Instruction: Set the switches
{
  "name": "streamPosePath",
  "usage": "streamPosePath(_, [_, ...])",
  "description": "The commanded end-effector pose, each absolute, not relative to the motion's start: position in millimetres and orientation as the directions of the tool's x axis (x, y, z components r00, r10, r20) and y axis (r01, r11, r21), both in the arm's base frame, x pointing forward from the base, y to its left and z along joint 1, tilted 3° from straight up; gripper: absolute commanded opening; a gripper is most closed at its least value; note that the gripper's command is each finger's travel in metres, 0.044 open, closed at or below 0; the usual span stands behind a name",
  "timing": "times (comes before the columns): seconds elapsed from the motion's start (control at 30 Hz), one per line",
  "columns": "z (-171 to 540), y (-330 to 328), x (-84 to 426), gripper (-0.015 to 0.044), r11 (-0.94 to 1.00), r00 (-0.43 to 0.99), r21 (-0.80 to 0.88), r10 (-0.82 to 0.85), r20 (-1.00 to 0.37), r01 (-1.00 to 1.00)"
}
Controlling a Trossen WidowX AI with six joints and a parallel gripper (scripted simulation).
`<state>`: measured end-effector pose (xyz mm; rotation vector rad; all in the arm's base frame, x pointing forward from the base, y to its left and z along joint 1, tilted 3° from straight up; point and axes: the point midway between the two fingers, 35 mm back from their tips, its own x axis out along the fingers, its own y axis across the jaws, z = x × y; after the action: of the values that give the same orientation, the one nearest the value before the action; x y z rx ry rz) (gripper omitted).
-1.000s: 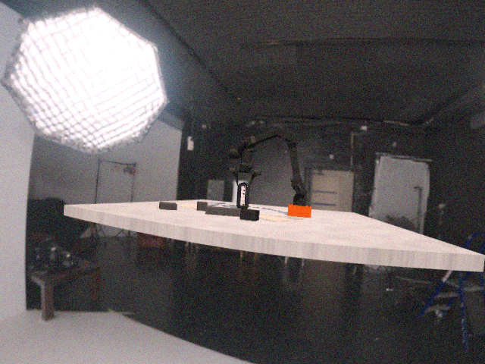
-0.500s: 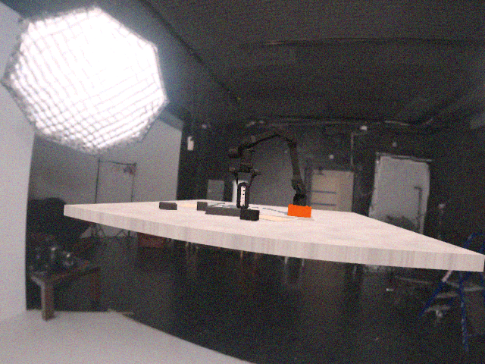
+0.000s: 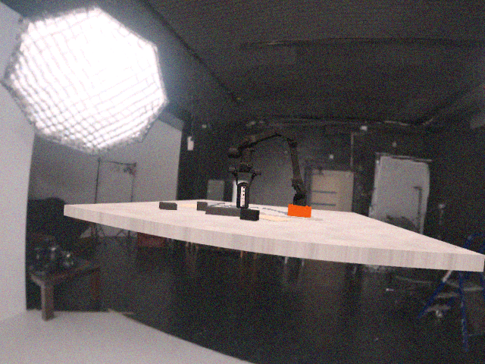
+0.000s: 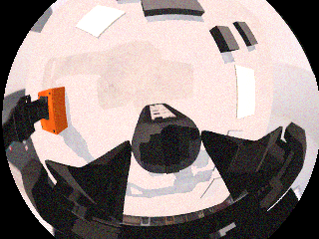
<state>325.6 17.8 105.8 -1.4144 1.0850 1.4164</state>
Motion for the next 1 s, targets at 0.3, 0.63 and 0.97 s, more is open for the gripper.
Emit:
streamPosePath(0.3, [99.7, 29.2, 319.9, 0.0338, -0.273, -0.027, 0.027, -0.005, -1.0, -0.962])
streamPosePath(0.63, [98.2, 36.9, 317.7, 0.0338, -0.273, -0.027, 0.027, -0.004, -1.0, -0.962])
streamPosePath(0.97, [96.4, 44.6, 315.5, 0.0338, -0.273, -0.027, 0.027, -0.003, -1.0, -0.962])
